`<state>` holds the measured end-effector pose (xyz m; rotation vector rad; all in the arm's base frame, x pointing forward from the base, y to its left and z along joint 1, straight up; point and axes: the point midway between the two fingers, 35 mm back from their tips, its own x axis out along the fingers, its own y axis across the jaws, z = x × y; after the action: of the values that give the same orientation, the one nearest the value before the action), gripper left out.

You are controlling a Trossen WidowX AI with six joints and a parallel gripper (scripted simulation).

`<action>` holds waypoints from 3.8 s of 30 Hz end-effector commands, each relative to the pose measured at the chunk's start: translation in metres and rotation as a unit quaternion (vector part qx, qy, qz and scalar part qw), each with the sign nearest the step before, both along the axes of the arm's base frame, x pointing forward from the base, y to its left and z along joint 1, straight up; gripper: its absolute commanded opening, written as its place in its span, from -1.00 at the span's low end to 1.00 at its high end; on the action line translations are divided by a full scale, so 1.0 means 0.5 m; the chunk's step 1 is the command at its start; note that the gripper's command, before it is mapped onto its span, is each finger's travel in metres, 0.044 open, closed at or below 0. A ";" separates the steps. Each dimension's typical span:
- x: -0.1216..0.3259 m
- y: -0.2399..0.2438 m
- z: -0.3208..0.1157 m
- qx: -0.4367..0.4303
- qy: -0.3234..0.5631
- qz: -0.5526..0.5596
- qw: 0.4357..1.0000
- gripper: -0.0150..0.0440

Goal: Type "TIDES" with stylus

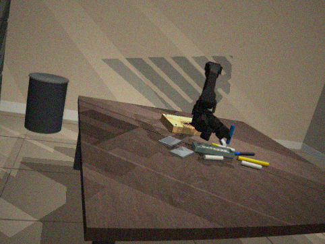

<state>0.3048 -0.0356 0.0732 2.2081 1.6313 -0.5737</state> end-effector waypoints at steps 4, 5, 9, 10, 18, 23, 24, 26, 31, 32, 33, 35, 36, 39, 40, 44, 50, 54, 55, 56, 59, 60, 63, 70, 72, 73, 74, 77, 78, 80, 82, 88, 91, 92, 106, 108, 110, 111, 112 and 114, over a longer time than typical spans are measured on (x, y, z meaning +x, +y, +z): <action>0.000 0.001 -0.001 0.002 0.001 -0.002 1.000 -0.22; 0.000 0.001 -0.001 0.002 0.001 -0.002 1.000 -0.22; 0.000 0.001 -0.001 0.002 0.001 -0.002 1.000 -0.22; -0.001 0.001 -0.002 0.002 0.001 -0.002 1.000 -0.22; -0.001 0.002 -0.014 0.002 0.001 -0.002 1.000 -0.22; -0.001 0.002 -0.021 0.002 0.001 -0.002 1.000 -0.22; -0.001 0.001 -0.022 0.002 0.001 -0.002 1.000 -0.22; -0.001 0.001 -0.024 0.002 0.001 -0.002 1.000 -0.22; -0.001 0.001 -0.030 0.002 0.001 -0.002 1.000 -0.22; -0.001 0.001 -0.031 0.002 0.001 -0.002 1.000 -0.22; -0.001 0.001 -0.032 0.002 0.001 -0.002 1.000 -0.22; -0.001 0.001 -0.034 0.002 0.001 -0.002 1.000 -0.22; 0.000 0.001 -0.034 0.002 0.001 -0.002 1.000 -0.22; 0.000 0.001 -0.037 0.002 0.001 -0.002 1.000 -0.22; 0.000 0.001 -0.038 0.002 0.001 -0.002 1.000 -0.22; 0.000 0.001 -0.038 0.002 0.001 -0.002 1.000 -0.22; 0.000 0.001 -0.038 0.002 0.001 -0.002 1.000 -0.22; 0.000 0.001 -0.015 0.002 0.001 -0.002 1.000 -0.22; 0.000 0.001 -0.005 0.002 0.001 -0.002 1.000 -0.22; 0.000 0.001 0.006 0.002 0.001 -0.002 1.000 -0.22; -0.002 0.002 0.037 0.002 0.000 -0.002 1.000 -0.22; -0.002 0.002 0.039 0.002 0.000 -0.002 1.000 -0.22; -0.002 0.002 0.032 0.000 -0.002 0.000 1.000 -0.21; -0.002 0.002 0.032 0.000 -0.002 0.000 1.000 -0.36; -0.002 -0.002 0.032 -0.001 -0.002 -0.001 1.000 -0.49; -0.001 -0.007 0.032 -0.001 -0.002 -0.001 1.000 -0.49; -0.001 -0.012 0.033 -0.002 -0.001 -0.001 1.000 -0.49; 0.001 -0.035 0.034 -0.003 0.000 -0.002 1.000 -0.49; 0.001 -0.044 0.035 -0.003 0.000 -0.002 1.000 -0.49; 0.001 -0.062 0.036 -0.004 0.000 -0.002 1.000 -0.49; 0.000 -0.079 0.038 -0.004 0.001 -0.002 1.000 -0.49; -0.006 -0.132 0.043 -0.002 0.001 -0.002 1.000 -0.49; -0.008 -0.145 0.044 -0.001 0.001 -0.002 1.000 -0.49; -0.008 -0.145 0.044 -0.001 0.001 -0.002 1.000 -0.49; -0.007 -0.148 0.000 -0.001 0.001 -0.002 1.000 -0.22; -0.007 -0.148 0.000 -0.001 0.001 -0.002 1.000 -0.22; -0.007 -0.148 -0.001 -0.001 0.001 -0.002 1.000 -0.22; -0.007 -0.148 -0.002 -0.001 0.001 -0.002 1.000 -0.22; -0.007 -0.148 -0.004 -0.001 0.001 -0.002 1.000 -0.22; -0.007 -0.148 -0.007 -0.001 0.001 -0.002 1.000 -0.22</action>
<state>0.3014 -0.1095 0.0717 2.2149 1.6274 -0.5815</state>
